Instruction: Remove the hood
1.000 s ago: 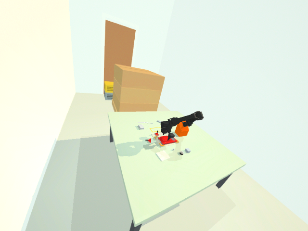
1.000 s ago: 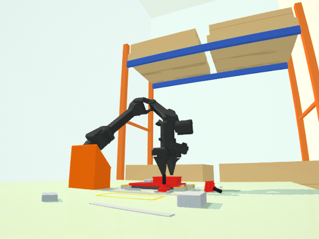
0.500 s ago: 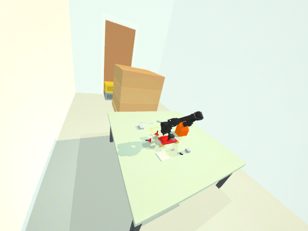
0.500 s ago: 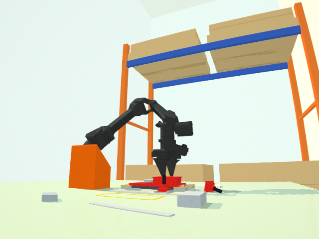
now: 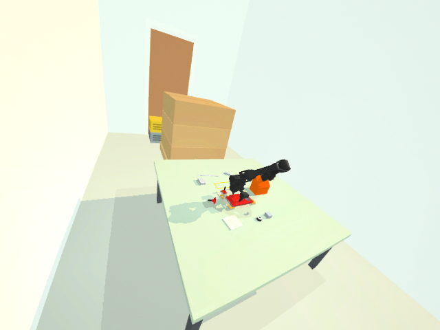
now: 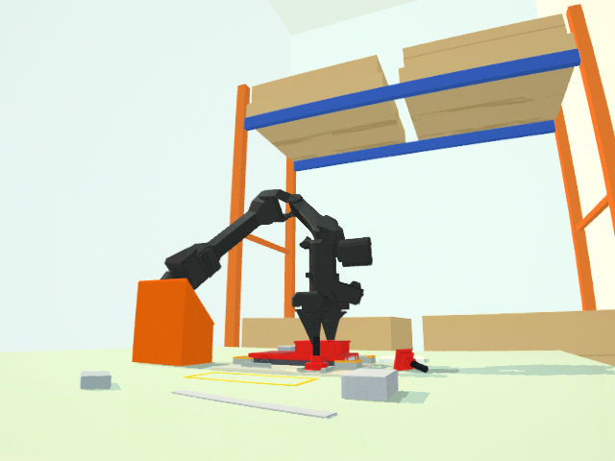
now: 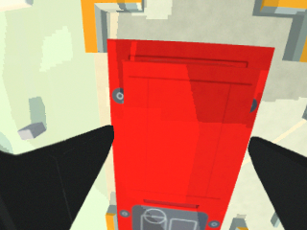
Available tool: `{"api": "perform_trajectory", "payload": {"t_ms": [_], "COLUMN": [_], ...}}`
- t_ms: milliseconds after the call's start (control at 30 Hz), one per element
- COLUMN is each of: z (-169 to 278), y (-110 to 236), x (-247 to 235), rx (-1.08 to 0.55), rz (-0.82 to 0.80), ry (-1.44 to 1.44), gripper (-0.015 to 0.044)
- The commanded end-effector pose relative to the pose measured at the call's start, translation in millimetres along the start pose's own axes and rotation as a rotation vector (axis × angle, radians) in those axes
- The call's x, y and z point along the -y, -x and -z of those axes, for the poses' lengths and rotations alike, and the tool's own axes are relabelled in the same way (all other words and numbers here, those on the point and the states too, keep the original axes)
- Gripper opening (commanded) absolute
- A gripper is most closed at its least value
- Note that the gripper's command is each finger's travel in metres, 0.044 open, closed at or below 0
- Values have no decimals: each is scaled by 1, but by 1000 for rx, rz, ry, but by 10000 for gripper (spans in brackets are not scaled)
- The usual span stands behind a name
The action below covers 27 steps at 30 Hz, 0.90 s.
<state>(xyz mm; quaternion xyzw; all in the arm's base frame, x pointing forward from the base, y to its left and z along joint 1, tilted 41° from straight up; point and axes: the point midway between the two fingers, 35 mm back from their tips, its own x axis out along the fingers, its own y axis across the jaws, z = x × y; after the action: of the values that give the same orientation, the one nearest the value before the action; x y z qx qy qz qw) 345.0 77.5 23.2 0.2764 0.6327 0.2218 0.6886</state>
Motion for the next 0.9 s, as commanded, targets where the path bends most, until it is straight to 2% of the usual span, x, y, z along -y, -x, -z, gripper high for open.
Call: {"api": "perform_trajectory", "payload": {"t_ms": [0, 433, 567, 867], "z": [2, 2, 0, 0], "y": [-4, -10, -7, -7], "x": [0, 0, 0, 0], "rx": [-5, -5, 0, 0], "rz": [2, 1, -1, -1], "ry": [-5, -5, 0, 0], "gripper": [440, 440, 335, 275]}}
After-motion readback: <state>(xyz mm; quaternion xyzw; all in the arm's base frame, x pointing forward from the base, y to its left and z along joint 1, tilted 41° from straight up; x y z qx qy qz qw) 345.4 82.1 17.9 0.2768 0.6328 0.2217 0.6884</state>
